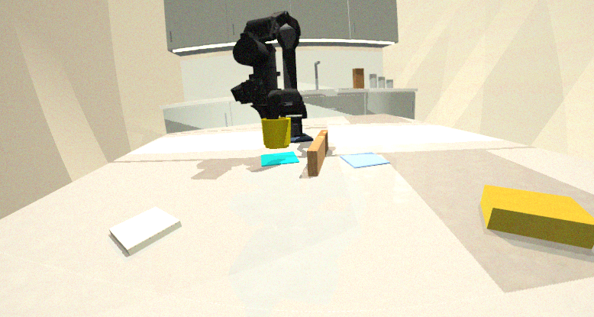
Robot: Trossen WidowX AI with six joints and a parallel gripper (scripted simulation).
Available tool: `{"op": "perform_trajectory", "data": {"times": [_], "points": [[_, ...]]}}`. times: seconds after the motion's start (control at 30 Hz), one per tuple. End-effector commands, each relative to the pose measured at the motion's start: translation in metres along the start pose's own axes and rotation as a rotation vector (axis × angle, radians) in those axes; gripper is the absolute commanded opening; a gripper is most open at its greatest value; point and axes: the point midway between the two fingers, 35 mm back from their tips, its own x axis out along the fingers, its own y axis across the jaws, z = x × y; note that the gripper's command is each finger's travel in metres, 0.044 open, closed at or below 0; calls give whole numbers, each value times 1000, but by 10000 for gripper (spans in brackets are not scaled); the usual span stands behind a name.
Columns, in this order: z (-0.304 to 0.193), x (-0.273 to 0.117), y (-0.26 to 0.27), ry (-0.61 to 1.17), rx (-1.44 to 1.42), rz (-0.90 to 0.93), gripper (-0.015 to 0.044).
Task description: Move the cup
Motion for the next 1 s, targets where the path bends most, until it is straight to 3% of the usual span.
{"op": "perform_trajectory", "data": {"times": [0.0, 0.97], "points": [[-1, 8, -1, 5, -6, -8, 0], [-1, 24, -2, 3, 0, -2, 0]]}}
